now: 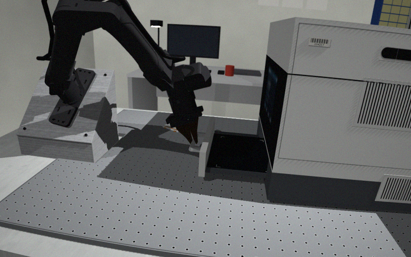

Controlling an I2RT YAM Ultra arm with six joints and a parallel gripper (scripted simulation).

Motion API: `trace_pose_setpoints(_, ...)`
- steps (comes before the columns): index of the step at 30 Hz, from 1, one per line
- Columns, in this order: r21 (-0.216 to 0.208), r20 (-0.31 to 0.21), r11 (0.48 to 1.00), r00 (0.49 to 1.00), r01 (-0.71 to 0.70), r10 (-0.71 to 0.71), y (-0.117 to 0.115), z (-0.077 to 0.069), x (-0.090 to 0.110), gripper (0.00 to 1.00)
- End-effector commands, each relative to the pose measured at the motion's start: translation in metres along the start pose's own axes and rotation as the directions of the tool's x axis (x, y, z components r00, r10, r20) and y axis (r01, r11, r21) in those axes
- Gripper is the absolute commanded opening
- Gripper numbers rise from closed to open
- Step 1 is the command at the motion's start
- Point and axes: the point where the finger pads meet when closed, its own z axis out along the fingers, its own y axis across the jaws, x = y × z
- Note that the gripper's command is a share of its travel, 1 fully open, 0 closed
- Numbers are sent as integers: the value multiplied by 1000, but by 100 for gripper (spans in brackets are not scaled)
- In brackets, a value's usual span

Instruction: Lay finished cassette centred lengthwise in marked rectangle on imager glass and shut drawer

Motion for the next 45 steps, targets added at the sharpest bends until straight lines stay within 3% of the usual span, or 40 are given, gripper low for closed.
trace_pose_setpoints(1,-80,11,997,1000,16,-15,4,-4,-8,0)
trace_pose_setpoints(5,-73,11,997,1000,8,-7,8,-9,-4,0)
trace_pose_setpoints(6,-84,12,996,1000,20,-19,20,-12,-4,0)
trace_pose_setpoints(26,-84,27,996,999,20,-18,40,-19,-6,0)
trace_pose_setpoints(27,-100,29,994,999,37,-35,47,-15,-10,0)
trace_pose_setpoints(29,-84,27,996,999,20,-18,44,-20,-6,0)
trace_pose_setpoints(45,-84,26,996,999,20,-18,56,-24,-6,0)
